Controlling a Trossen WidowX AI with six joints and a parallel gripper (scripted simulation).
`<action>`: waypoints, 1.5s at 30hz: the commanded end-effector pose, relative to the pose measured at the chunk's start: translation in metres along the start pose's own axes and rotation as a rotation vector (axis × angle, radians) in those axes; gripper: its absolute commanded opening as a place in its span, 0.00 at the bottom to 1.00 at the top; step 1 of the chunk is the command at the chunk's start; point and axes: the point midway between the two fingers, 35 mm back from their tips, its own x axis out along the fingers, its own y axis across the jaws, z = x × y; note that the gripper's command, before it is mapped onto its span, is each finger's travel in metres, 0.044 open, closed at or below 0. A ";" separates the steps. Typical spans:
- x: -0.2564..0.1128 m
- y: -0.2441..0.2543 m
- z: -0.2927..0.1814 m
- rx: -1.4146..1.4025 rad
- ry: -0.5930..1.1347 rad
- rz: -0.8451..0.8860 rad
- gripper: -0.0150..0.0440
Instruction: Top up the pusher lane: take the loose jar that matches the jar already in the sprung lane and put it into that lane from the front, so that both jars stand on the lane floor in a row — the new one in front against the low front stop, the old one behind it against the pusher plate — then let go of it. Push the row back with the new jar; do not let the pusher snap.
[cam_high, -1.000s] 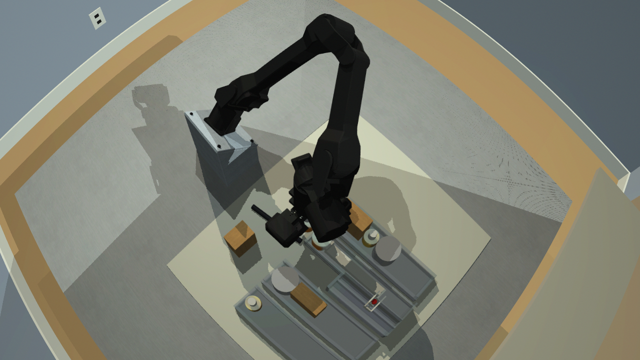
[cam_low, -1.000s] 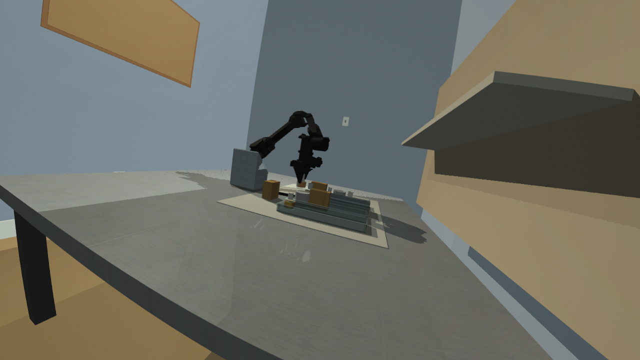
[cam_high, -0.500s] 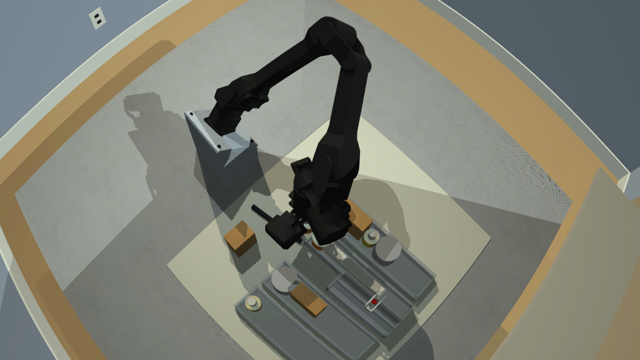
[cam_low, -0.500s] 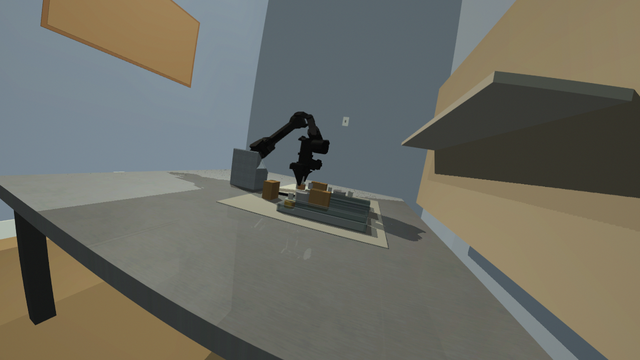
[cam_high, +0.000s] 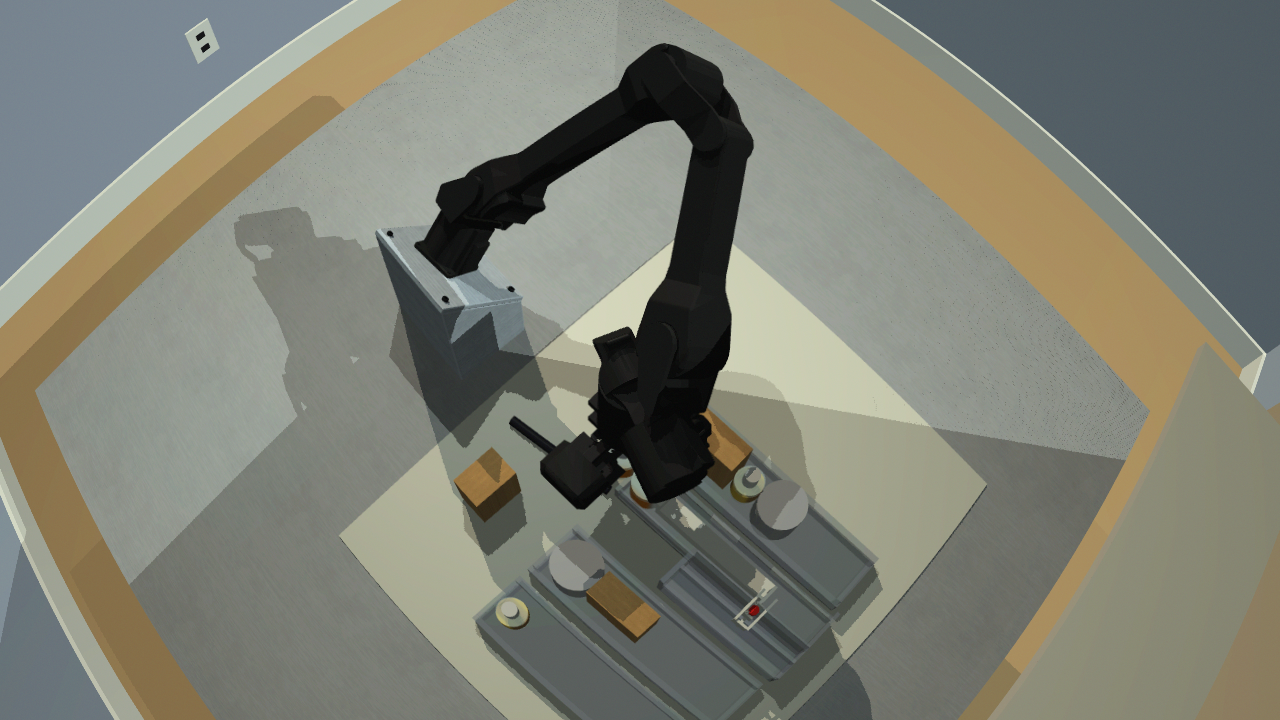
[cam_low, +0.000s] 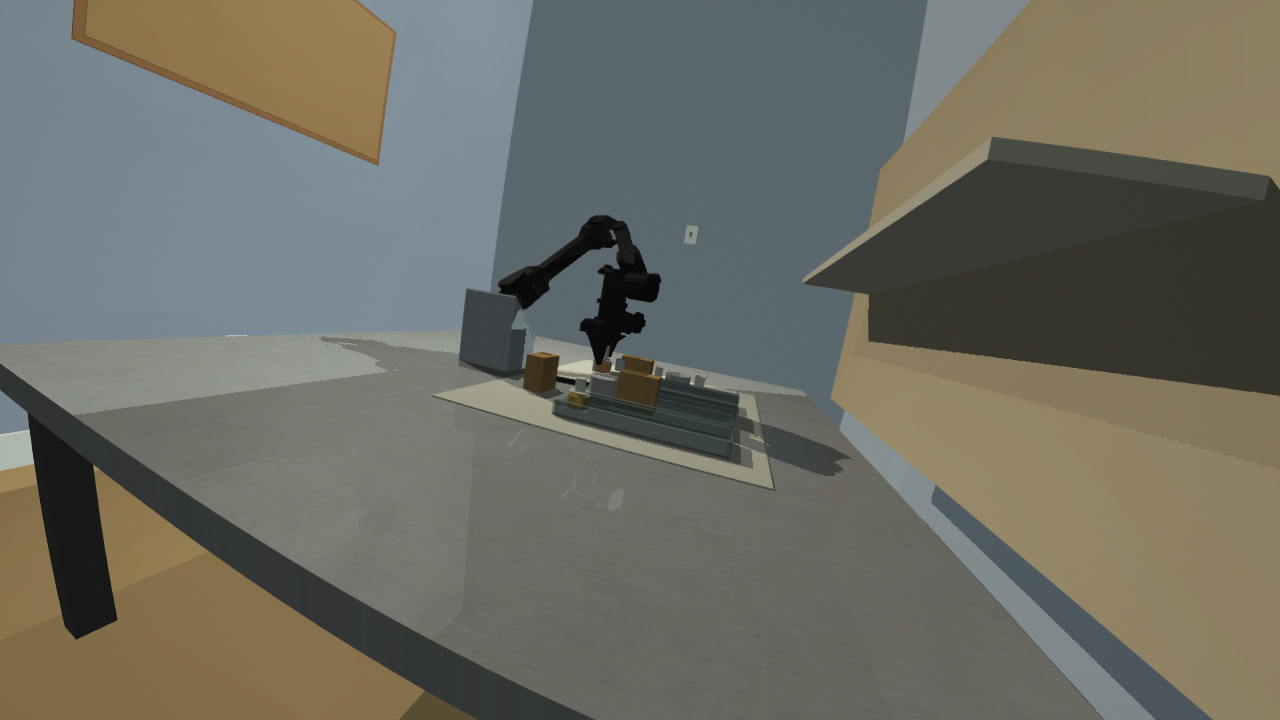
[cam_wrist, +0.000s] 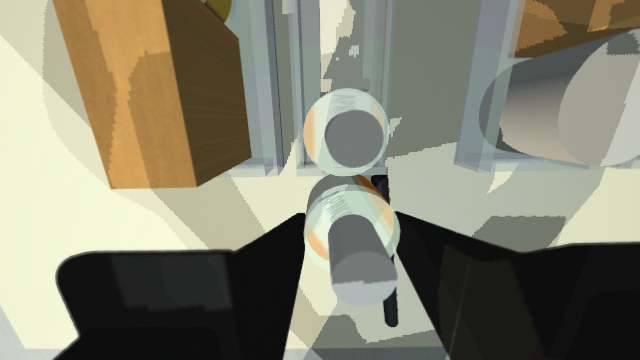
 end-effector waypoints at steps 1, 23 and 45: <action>-0.001 0.000 0.006 -0.005 -0.010 0.001 0.25; -0.001 0.000 0.017 -0.005 -0.010 0.001 0.25; -0.001 0.000 0.027 -0.005 -0.011 0.001 0.25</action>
